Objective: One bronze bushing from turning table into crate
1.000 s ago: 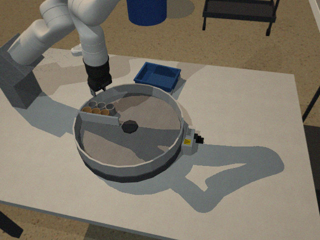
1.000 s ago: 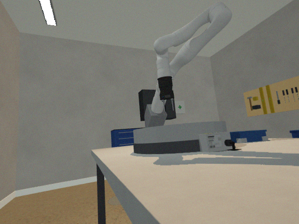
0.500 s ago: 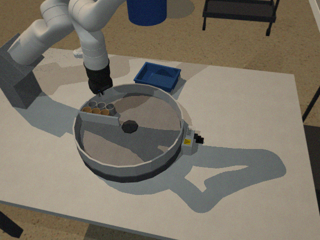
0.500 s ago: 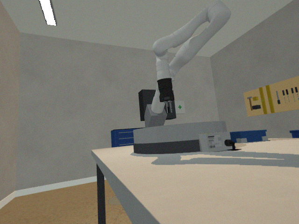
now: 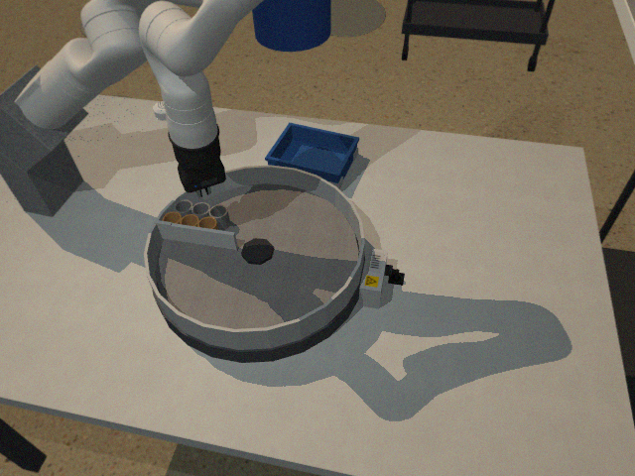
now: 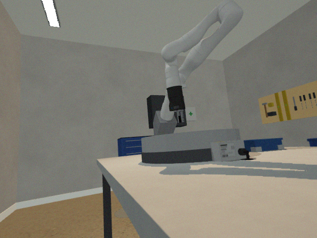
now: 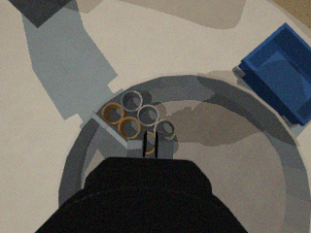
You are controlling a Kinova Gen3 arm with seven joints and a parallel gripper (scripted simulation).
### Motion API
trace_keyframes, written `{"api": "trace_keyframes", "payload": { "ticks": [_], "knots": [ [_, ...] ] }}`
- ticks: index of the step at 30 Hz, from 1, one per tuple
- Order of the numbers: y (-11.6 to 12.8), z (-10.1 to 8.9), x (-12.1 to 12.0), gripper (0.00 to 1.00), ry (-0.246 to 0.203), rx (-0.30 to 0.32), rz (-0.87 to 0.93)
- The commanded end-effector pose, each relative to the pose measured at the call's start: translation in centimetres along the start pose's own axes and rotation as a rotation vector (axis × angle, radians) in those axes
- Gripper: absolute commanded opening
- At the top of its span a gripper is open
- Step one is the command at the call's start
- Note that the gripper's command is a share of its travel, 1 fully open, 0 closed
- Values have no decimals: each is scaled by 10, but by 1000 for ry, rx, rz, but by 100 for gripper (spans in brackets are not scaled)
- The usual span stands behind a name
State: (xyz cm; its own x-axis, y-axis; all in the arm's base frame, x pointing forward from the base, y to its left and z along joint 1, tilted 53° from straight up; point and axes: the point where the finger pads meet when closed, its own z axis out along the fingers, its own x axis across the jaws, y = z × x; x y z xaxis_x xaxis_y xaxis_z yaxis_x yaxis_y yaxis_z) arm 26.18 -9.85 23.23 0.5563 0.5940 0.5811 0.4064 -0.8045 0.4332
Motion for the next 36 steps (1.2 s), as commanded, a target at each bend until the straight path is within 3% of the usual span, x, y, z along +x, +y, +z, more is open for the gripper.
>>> {"api": "trace_keyframes", "payload": {
  "ticks": [1,2,6,18,19,23,36],
  "knots": [
    [1,0,-2,34,7,-44,7],
    [1,3,0,34,2,-8,41],
    [4,14,3,34,9,-35,199],
    [4,14,3,34,9,-35,199],
    [5,17,5,34,-3,1,233],
    [7,29,7,34,1,-27,391],
    [8,28,7,34,-4,-19,391]
  ]
}}
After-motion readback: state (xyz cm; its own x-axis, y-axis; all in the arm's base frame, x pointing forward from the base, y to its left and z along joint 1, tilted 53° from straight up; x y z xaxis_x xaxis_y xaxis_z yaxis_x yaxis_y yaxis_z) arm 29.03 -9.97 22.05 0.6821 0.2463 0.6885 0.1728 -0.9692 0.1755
